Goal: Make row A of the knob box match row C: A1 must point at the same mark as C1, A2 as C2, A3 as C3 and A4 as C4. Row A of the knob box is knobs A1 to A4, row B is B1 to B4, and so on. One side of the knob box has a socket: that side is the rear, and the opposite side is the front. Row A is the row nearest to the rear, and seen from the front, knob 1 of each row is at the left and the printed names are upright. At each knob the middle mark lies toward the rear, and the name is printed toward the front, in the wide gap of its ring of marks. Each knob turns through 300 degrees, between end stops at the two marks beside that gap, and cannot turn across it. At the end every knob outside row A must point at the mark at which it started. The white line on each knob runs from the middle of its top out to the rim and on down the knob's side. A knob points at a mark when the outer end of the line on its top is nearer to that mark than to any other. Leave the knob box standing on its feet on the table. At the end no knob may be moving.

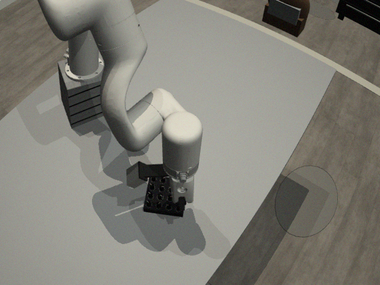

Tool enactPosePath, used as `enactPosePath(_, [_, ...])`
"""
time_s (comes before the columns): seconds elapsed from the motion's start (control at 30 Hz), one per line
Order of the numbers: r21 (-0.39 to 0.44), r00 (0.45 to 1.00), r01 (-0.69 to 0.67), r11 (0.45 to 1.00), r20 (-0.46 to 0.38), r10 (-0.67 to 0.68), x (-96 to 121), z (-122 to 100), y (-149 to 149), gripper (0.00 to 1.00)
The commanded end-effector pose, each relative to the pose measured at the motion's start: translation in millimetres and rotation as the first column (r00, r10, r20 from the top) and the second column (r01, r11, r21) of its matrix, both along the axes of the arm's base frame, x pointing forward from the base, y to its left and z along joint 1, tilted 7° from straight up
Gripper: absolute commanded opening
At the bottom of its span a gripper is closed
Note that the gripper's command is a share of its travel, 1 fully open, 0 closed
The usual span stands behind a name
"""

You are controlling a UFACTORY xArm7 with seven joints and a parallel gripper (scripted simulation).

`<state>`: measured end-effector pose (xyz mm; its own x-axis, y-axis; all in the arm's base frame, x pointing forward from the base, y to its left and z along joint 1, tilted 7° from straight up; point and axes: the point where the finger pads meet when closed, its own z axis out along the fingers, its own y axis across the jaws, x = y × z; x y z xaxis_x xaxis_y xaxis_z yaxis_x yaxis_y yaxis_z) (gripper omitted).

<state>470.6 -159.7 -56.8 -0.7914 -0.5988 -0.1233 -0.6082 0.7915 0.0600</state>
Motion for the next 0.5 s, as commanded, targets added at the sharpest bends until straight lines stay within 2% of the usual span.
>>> enactPosePath(0.0, [-0.003, 0.988, 0.155, 0.988, -0.016, -0.155, 1.3, 2.3, -0.8, 0.19])
enactPosePath(0.17, [0.003, 0.949, 0.313, 0.950, -0.036, -0.313, 1.2, 3.4, -0.9, 0.19])
enactPosePath(0.37, [0.006, 0.870, 0.491, 0.871, -0.061, -0.490, 1.1, 4.7, -1.0, 0.19])
enactPosePath(0.43, [0.006, 0.870, 0.491, 0.871, -0.061, -0.490, 1.1, 4.7, -1.0, 0.19])
enactPosePath(0.47, [0.005, 0.829, 0.556, 0.831, -0.070, -0.554, 1.1, 5.2, -1.1, 0.19])
